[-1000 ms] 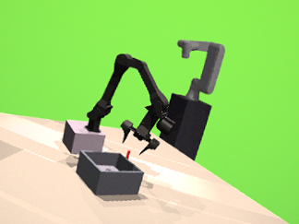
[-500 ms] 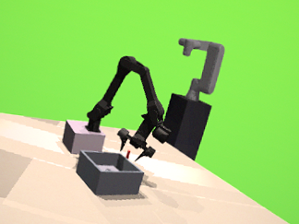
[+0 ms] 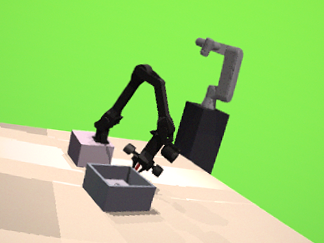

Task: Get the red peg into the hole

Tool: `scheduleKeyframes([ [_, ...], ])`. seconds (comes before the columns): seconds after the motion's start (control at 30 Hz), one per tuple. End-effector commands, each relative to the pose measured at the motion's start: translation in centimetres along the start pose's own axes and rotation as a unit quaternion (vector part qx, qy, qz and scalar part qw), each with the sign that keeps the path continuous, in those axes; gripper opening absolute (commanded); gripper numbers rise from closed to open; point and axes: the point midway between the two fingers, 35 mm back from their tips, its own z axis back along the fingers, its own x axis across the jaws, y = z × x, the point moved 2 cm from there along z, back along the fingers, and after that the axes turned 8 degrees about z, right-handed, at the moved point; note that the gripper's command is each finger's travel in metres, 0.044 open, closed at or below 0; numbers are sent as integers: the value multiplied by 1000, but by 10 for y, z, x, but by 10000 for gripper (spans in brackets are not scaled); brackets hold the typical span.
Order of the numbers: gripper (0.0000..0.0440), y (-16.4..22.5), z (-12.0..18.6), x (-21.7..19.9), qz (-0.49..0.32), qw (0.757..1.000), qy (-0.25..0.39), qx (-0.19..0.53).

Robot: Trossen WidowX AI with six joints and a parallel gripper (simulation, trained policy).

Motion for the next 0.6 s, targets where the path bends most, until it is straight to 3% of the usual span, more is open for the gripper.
scheduleKeyframes([
  [0.0,10,-1,0,-2,7,1000,7,-6],
  [0.33,5,-2,47,-4,52,998,36,-22],
  [0.57,0,-7,71,-13,39,998,27,-29],
])
